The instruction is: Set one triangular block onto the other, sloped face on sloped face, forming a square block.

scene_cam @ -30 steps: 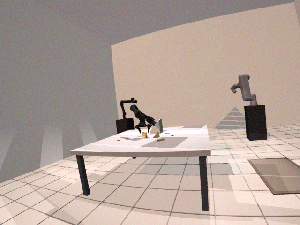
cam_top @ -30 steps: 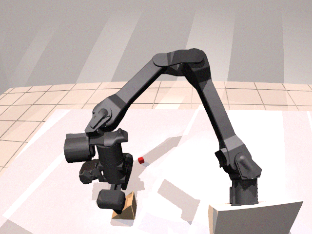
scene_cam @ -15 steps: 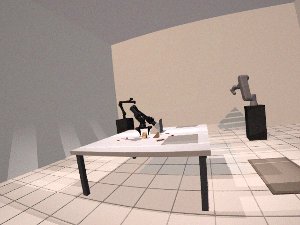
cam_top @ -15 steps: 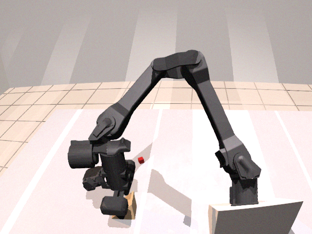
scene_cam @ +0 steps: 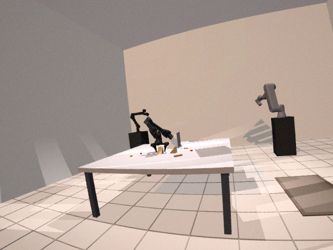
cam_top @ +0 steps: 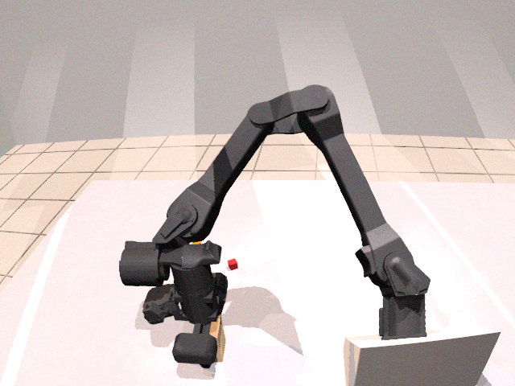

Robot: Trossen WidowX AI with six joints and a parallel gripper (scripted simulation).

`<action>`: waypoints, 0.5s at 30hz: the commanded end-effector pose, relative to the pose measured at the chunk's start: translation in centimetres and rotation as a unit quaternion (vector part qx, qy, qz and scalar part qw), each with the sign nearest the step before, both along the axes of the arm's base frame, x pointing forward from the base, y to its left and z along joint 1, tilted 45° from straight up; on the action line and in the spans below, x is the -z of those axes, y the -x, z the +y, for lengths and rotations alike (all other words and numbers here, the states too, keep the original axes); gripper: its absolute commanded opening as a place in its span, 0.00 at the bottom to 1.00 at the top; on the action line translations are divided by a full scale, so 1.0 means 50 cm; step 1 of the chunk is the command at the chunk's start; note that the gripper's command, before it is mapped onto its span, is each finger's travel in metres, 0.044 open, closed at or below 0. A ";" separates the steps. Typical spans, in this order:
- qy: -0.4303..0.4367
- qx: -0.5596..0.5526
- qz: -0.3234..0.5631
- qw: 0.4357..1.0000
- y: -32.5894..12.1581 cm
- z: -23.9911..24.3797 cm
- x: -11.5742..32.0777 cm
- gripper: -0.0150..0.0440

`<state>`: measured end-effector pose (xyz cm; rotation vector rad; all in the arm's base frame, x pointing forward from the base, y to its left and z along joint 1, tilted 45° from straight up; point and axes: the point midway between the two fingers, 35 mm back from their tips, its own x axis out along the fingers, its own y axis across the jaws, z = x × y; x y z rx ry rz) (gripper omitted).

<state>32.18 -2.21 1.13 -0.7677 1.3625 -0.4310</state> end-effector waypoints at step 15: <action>0.004 -0.002 0.003 1.000 0.004 -0.004 0.005 0.48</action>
